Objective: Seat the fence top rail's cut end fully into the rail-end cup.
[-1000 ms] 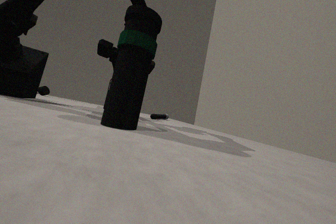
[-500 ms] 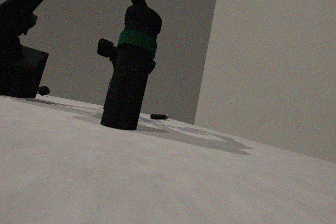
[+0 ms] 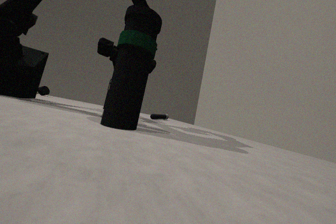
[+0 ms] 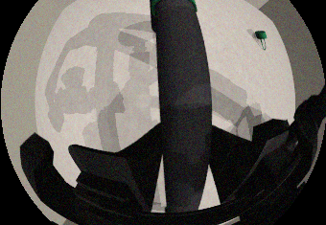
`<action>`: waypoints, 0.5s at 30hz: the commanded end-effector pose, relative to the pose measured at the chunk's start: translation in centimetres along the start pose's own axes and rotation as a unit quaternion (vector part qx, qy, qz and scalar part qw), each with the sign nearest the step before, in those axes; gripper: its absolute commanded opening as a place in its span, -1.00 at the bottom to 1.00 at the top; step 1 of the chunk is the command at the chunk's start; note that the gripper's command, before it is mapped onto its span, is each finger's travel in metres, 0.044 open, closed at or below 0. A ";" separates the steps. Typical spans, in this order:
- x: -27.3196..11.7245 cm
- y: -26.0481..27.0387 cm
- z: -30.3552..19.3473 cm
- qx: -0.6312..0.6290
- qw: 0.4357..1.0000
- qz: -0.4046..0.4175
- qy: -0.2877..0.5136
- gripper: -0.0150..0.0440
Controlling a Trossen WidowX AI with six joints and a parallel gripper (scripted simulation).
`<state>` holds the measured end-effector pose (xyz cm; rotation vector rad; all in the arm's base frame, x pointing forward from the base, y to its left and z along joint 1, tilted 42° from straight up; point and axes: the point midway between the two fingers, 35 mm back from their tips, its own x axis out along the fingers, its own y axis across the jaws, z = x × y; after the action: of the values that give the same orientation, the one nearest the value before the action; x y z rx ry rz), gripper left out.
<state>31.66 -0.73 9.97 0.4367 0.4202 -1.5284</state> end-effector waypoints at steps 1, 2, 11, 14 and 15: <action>-0.5 0.3 0.8 0.010 1.000 0.013 -0.001 -0.49; -0.4 0.3 0.9 0.010 1.000 0.013 -0.001 -0.49; -0.3 0.2 1.1 0.010 1.000 0.013 -0.001 -0.49; -0.3 0.2 1.2 0.010 1.000 0.013 -0.001 -0.49; -0.3 0.2 1.2 0.010 1.000 0.013 -0.002 -0.49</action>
<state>31.70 -0.94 10.24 0.4404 0.4208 -1.5259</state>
